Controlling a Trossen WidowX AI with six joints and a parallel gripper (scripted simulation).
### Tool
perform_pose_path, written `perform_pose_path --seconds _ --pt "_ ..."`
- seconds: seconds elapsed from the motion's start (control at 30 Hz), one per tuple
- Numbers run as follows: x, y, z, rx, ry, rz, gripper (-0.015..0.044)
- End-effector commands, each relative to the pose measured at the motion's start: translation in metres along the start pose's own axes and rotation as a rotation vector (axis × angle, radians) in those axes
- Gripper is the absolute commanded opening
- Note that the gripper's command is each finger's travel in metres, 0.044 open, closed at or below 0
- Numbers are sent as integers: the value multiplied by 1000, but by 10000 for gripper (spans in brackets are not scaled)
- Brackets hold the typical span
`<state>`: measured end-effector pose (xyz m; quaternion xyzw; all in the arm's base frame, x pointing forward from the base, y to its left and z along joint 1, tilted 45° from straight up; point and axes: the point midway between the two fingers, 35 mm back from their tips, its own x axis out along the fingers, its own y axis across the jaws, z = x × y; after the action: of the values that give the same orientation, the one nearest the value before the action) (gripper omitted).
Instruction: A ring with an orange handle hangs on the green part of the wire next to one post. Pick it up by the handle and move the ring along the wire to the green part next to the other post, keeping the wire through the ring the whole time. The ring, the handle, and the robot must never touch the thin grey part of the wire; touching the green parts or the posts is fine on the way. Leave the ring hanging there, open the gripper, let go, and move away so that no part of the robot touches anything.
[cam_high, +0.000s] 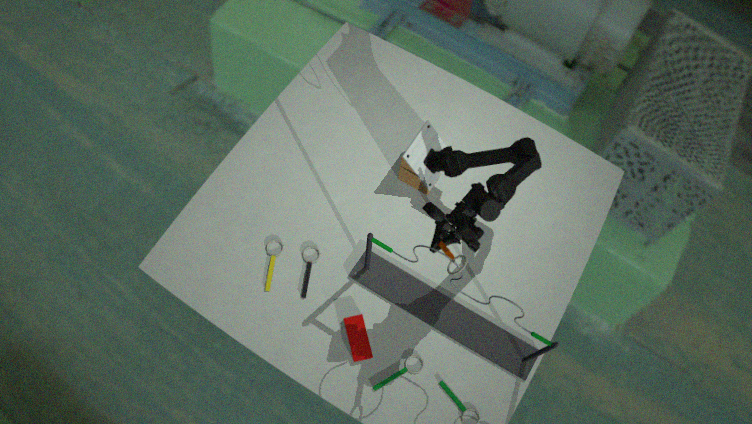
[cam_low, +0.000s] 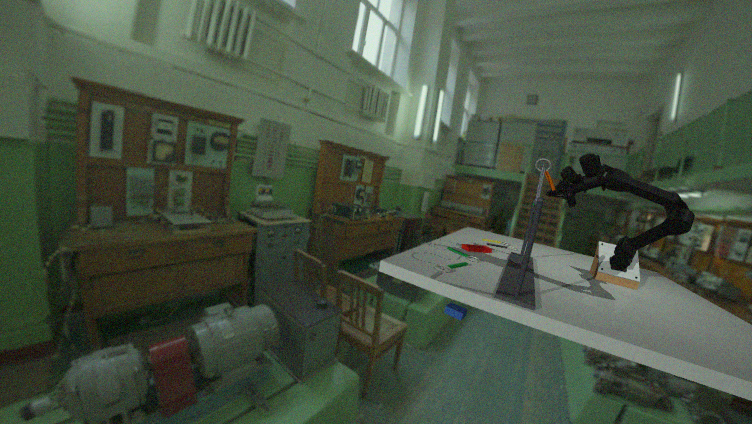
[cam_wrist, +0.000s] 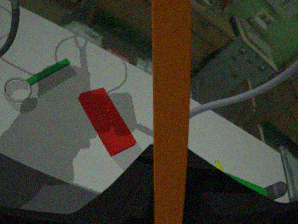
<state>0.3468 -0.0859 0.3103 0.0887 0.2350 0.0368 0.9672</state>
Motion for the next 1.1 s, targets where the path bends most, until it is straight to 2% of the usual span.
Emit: perform_pose_path --seconds 0.0,1.07 --pt "1 2 -1 53 -6 27 -150" --pt "1 21 3 442 -57 241 -150"
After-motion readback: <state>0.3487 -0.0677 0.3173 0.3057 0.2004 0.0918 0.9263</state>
